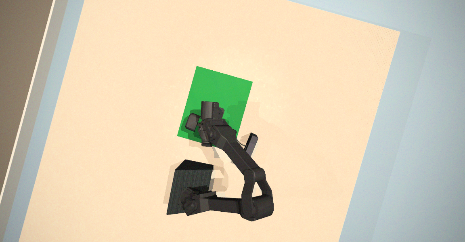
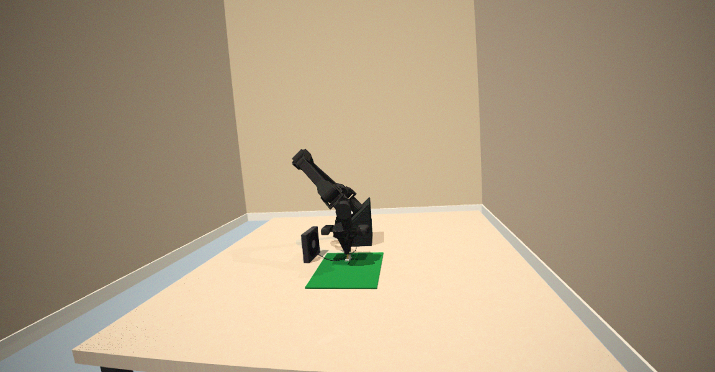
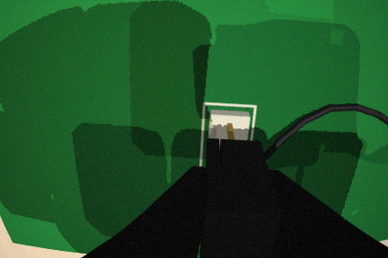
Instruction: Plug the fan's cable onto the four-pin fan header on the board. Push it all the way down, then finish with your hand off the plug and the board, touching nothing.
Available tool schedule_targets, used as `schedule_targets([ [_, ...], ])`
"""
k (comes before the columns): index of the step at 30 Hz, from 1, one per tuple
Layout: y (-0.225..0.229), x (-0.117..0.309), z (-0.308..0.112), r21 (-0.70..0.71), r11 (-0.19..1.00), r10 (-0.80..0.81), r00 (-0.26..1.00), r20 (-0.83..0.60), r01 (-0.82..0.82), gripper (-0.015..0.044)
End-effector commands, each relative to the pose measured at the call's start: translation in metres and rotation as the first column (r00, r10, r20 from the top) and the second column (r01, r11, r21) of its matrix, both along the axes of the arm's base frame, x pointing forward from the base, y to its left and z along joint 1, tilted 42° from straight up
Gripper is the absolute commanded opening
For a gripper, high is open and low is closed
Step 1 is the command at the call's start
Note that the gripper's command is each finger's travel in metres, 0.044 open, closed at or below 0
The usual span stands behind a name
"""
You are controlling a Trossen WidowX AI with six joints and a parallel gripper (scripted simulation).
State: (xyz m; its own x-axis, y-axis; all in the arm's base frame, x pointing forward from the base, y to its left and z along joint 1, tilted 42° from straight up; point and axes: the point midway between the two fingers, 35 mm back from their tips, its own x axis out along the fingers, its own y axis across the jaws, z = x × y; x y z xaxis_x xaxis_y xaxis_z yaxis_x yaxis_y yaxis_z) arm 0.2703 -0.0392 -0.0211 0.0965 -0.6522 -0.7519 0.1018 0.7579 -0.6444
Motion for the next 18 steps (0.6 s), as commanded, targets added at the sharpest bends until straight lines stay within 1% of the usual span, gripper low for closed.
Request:
schedule_targets([
  [1, -0.0005, -0.0001, -0.0002, -0.004, 1.000, 0.006, 1.000, -0.004, -0.006, 0.0000],
  [18, -0.0030, 0.0002, -0.0031, -0.004, 1.000, 0.005, 1.000, -0.004, -0.005, 0.0000],
])
